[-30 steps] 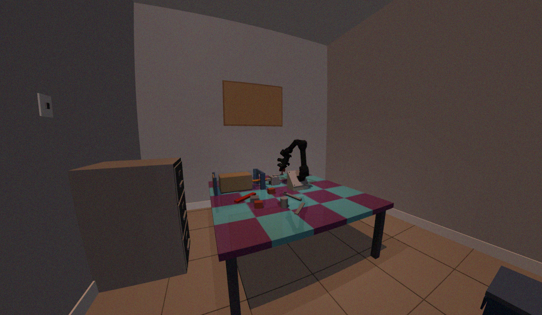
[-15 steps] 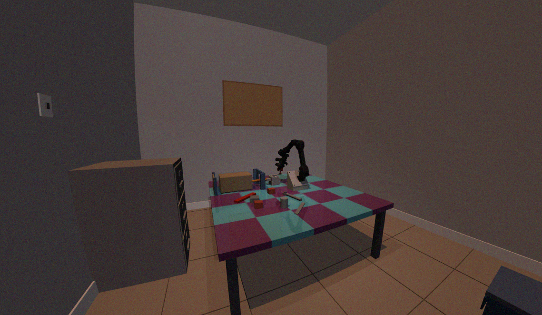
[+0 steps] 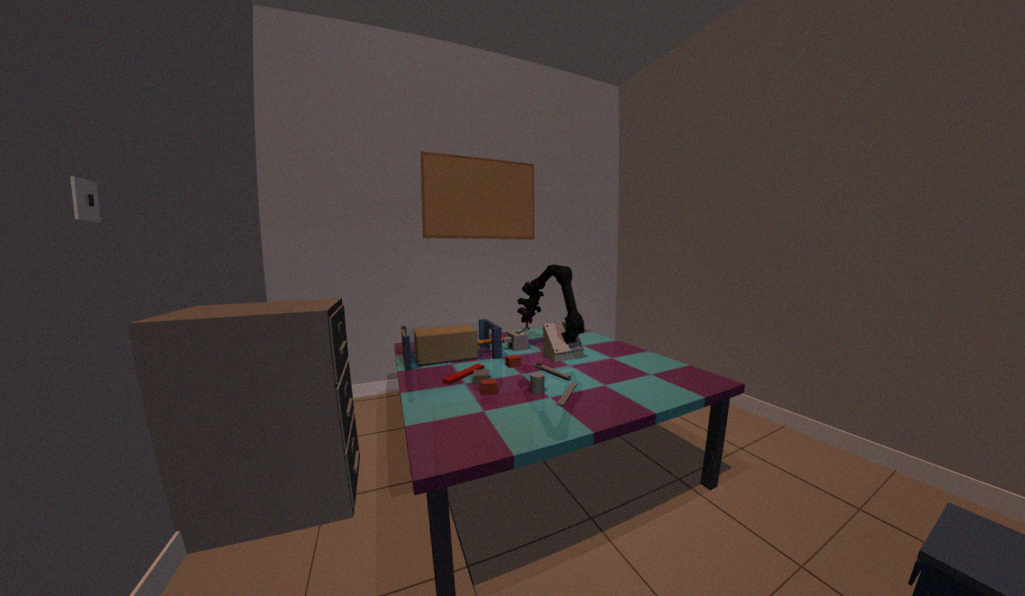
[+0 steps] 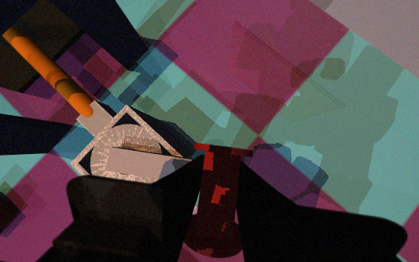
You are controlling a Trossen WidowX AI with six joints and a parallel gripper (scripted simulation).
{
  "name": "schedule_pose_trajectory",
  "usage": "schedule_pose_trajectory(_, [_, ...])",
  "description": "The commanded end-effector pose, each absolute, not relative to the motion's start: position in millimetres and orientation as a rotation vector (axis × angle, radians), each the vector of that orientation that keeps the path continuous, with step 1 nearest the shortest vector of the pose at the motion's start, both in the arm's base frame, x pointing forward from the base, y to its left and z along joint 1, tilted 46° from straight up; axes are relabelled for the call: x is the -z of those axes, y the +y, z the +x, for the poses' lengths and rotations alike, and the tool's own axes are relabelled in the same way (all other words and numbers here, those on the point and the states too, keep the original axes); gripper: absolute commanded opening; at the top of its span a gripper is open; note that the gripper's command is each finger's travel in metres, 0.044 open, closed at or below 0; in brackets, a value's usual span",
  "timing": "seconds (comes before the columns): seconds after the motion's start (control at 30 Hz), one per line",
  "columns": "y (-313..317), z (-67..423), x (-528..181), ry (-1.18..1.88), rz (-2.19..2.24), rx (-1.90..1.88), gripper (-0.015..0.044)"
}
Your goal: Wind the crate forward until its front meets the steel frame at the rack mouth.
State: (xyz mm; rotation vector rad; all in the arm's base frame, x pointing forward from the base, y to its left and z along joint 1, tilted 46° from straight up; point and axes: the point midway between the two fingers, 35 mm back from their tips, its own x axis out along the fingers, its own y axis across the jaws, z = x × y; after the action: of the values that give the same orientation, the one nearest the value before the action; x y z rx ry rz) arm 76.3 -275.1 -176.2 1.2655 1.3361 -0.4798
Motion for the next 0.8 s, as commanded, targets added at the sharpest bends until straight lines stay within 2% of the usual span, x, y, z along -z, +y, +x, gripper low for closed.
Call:
schedule_pose_trajectory(0.0, [-284, 87, 185, 1.321, 1.248, 0.478, 0.0])
schedule_pose_trajectory(0.77, [-301, 118, 199, 1.318, 1.247, 0.477, 0.0])
